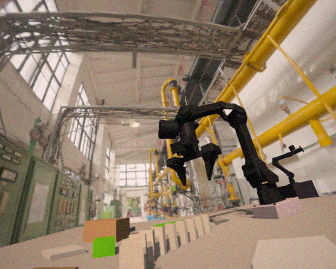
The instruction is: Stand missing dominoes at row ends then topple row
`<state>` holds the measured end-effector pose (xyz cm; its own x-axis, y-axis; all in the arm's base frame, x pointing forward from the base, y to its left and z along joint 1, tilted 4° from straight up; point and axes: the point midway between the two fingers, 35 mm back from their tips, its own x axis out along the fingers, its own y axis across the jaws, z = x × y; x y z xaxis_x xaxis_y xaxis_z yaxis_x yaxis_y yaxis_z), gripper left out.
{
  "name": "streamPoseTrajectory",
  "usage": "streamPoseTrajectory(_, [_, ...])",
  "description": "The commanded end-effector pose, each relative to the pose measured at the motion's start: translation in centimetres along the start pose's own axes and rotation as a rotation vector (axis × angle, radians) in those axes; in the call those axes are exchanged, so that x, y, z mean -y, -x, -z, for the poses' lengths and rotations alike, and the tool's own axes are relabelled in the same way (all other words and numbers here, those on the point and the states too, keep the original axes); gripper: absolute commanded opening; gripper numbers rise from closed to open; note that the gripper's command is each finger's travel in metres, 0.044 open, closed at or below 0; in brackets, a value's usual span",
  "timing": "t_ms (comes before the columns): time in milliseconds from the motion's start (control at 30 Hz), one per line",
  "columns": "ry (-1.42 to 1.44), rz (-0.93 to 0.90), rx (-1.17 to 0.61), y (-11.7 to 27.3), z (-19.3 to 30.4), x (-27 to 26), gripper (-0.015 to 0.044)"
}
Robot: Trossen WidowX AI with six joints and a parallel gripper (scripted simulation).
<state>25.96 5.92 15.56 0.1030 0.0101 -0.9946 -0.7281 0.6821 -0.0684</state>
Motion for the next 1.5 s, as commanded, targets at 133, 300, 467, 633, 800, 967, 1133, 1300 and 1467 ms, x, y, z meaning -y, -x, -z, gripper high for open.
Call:
streamPoseTrajectory(133, [-0.024, -0.005, -0.006, 2.1, 0.5, -0.3, 0.0414])
streamPoseTrajectory(300, [-0.475, -0.003, -0.008, 0.3, 1.5, -0.2, 0.0282])
streamPoseTrajectory(467, [-0.999, 0.001, -0.009, -1.8, 2.8, -0.2, 0.0151])
streamPoseTrajectory(633, [-1.503, 0.006, -0.01, -3.9, 4.1, -0.3, 0.002])
streamPoseTrajectory(800, [-1.571, 0.006, -0.01, -4.2, 4.3, -0.3, 0.0])
streamPoseTrajectory(967, [-1.571, 0.006, -0.01, -4.2, 4.3, -0.3, 0.0])
streamPoseTrajectory(1133, [-1.571, 0.006, -0.01, -4.2, 4.3, -0.3, 0.0])
streamPoseTrajectory(1300, [-1.571, 0.006, -0.01, -4.2, 4.3, -0.3, 0.0])
streamPoseTrajectory(1467, [-1.571, 0.006, -0.01, -4.2, 4.3, -0.3, 0.0])
